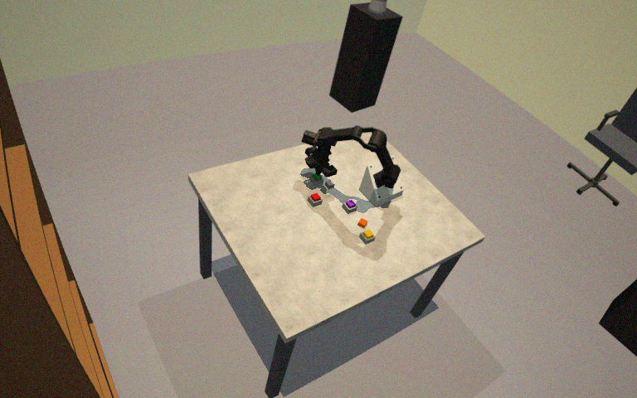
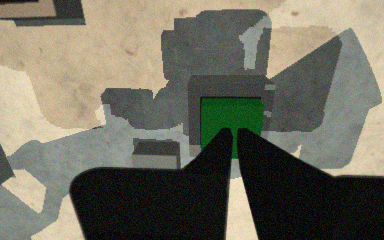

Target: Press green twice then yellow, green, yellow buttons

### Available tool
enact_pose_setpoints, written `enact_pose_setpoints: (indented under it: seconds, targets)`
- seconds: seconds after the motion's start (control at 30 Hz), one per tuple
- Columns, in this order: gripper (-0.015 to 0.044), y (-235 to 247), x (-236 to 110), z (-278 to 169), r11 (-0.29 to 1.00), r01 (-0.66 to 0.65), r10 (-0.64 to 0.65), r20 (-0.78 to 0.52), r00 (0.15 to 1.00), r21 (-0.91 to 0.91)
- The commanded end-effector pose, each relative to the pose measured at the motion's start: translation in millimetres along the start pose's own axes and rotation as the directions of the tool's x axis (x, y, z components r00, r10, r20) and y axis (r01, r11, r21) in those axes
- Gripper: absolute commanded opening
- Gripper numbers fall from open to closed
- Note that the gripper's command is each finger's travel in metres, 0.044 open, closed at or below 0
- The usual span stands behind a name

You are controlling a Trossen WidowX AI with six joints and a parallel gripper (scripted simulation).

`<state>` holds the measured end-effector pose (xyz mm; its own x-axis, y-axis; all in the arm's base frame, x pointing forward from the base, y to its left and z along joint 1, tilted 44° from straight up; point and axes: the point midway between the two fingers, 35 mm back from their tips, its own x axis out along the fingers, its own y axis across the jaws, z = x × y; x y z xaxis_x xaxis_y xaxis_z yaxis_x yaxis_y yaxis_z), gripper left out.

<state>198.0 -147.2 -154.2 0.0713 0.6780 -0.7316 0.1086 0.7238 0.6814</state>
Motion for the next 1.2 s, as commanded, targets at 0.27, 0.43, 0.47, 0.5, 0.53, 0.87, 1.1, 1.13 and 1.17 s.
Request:
enact_pose_setpoints:
  seconds: [0.27,0.43,0.47,0.5,0.53,0.87,1.1,1.13,1.17]
  targets:
    - [0.002,1.1,8.9,-0.2,1.0,-0.006,0.006,0.003,1.0,0.005]
    - [0.002,1.1,8.9,-0.2,1.0,-0.006,0.006,0.003,1.0,0.005]
    - [0.002,1.1,8.9,-0.2,1.0,-0.006,0.006,0.003,1.0,0.005]
    - [0.002,1.1,8.9,-0.2,1.0,-0.006,0.006,0.003,1.0,0.005]
    - [0.002,1.1,8.9,-0.2,1.0,-0.006,0.006,0.003,1.0,0.005]
    - [0.002,0.2,-7.5,0.0,1.0,-0.003,0.003,0.001,1.0,0.003]
    - [0.002,0.3,-25.9,-0.2,1.0,-0.004,0.004,0.002,1.0,0.005]
    - [0.002,-0.2,-33.3,0.3,1.0,-0.004,0.004,0.002,1.0,0.005]
    - [0.002,-0.8,-45.8,0.8,1.0,-0.003,0.003,0.002,1.0,0.005]
